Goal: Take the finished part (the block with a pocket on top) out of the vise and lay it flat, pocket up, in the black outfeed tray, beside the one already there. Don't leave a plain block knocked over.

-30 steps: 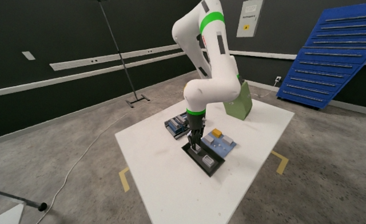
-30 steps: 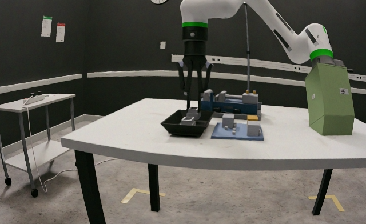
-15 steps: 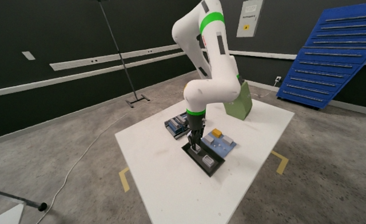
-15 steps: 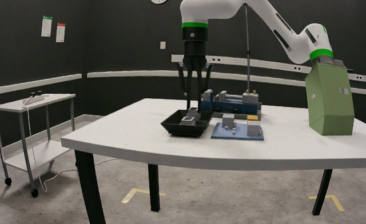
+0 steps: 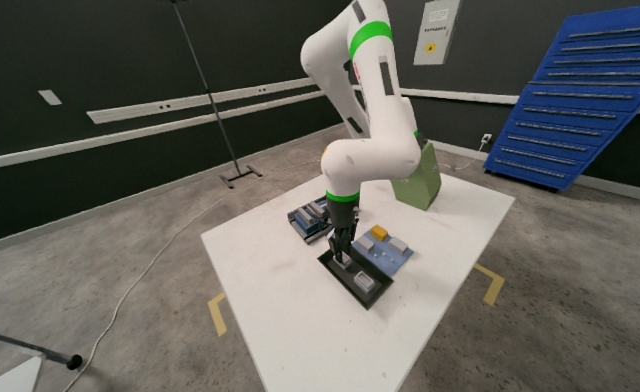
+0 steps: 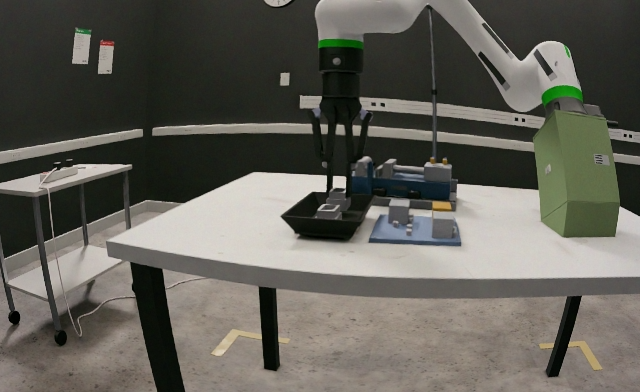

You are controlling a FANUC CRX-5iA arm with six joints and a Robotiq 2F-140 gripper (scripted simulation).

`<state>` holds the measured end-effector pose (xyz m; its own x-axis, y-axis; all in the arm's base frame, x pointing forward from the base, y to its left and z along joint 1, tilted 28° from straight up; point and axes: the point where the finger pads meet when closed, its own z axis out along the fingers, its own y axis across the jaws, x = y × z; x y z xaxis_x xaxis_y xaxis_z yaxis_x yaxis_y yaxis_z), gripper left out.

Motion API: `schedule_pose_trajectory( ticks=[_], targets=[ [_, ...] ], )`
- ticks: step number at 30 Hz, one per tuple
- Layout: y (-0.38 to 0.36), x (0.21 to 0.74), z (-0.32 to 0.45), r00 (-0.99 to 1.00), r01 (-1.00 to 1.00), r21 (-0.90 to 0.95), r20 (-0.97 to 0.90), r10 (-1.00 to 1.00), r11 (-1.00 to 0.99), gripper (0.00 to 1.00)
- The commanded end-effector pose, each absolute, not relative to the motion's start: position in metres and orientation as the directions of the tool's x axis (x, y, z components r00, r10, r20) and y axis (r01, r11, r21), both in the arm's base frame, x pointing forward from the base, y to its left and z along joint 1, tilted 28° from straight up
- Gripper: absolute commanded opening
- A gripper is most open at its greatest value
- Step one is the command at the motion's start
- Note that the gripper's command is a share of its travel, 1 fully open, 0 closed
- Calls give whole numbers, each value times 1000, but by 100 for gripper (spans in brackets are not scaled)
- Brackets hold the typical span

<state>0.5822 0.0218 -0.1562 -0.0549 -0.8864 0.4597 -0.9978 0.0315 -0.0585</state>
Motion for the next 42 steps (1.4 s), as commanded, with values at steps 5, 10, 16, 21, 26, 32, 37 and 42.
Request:
schedule_pose_trajectory(
  ticks=[5, 10, 16, 21, 26, 32, 37, 42],
  targets=[
    [23, 583, -155, -55, -998, -60, 459, -887, 30, 10],
    [23, 583, -155, -55, -998, -60, 459, -887, 30, 10],
    [23, 583, -155, -55, -998, -60, 459, -887, 30, 10],
    [22, 583, -156, -55, -998, -60, 459, -887, 30, 10],
    [22, 583, -156, -55, -998, -60, 459, -887, 30, 10],
    [21, 583, -157, -55, -998, -60, 459, -887, 30, 10],
    [20, 583, -160, -55, -998, -60, 459, -887, 30, 10],
    [20, 583, -161, -55, -998, -60, 459, -887, 30, 10]
  ],
)
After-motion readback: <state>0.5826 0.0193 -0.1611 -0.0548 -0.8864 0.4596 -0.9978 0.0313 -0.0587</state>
